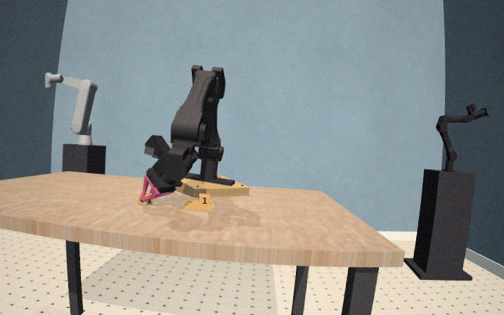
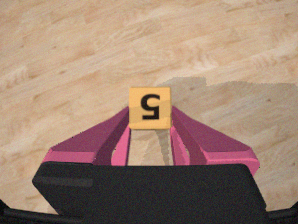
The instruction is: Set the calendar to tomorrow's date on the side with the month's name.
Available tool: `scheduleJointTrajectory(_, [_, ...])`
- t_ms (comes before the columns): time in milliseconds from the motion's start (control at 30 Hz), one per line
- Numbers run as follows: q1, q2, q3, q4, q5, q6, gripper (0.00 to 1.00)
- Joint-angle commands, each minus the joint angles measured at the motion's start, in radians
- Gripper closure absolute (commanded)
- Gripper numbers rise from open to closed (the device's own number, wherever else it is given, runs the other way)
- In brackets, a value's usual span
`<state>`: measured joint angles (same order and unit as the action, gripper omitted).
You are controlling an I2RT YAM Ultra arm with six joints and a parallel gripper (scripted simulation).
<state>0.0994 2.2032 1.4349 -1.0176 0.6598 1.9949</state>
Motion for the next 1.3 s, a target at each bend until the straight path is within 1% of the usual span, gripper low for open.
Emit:
scheduleJointTrajectory(0, [0.004, -0.005, -0.014, -0.002, 0.016, 0.004, 0.74])
scheduleJointTrajectory(833, [0.004, -0.008, -0.013, -0.005, 0.016, 0.004, 0.74])
scheduleJointTrajectory(933, [0.003, -0.031, 0.002, -0.021, 0.016, 0.002, 0.74])
scheduleJointTrajectory(1000, [0.0, -0.038, 0.025, -0.03, 0.016, 0.0, 0.74])
scheduleJointTrajectory(1067, [-0.004, -0.051, 0.027, -0.042, 0.017, -0.004, 0.74])
scheduleJointTrajectory(1267, [-0.016, -0.103, 0.048, -0.111, 0.018, -0.013, 0.74])
